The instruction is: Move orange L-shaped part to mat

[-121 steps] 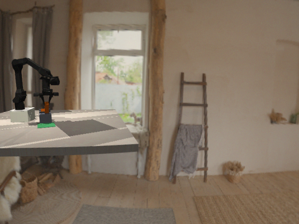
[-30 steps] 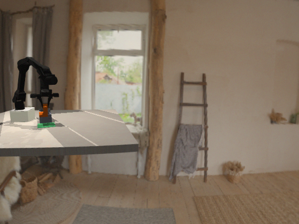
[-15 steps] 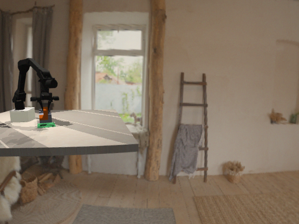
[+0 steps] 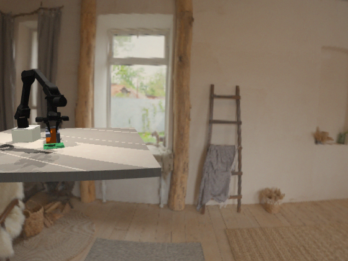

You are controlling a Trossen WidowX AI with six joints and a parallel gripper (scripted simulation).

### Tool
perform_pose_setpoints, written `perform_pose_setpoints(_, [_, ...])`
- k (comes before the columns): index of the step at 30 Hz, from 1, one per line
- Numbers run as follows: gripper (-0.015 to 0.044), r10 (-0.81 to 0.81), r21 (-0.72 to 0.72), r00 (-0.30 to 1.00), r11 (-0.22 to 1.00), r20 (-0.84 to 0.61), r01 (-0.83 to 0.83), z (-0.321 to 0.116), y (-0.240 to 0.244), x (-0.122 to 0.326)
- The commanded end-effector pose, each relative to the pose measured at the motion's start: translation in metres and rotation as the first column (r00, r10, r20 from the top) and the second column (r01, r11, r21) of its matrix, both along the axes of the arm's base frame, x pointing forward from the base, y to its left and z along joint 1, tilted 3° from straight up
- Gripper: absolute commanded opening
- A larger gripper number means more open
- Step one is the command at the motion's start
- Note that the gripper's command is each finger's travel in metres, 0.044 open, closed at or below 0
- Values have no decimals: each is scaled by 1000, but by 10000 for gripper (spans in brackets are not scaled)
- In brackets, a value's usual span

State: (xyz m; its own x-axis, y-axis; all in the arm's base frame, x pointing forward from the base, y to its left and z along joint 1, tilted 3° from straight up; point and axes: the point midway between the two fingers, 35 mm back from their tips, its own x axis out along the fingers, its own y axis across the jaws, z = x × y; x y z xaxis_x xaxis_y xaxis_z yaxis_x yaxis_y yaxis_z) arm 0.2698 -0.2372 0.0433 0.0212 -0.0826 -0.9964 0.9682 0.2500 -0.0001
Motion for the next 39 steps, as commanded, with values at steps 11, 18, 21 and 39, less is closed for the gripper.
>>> perform_pose_setpoints(11, [0, 4, 7, 1000, 1000, -4, -4, -9, 1, -1])
perform_pose_setpoints(18, [0, 4, 7, 1000, 1000, -4, -4, -9, 1, -1])
perform_pose_setpoints(21, [0, 0, 5, 1000, 1000, -6, 0, -8, 1, -1])
perform_pose_setpoints(39, [400, 4, 7, 1000, 1000, -4, -4, 77, 7, -2])
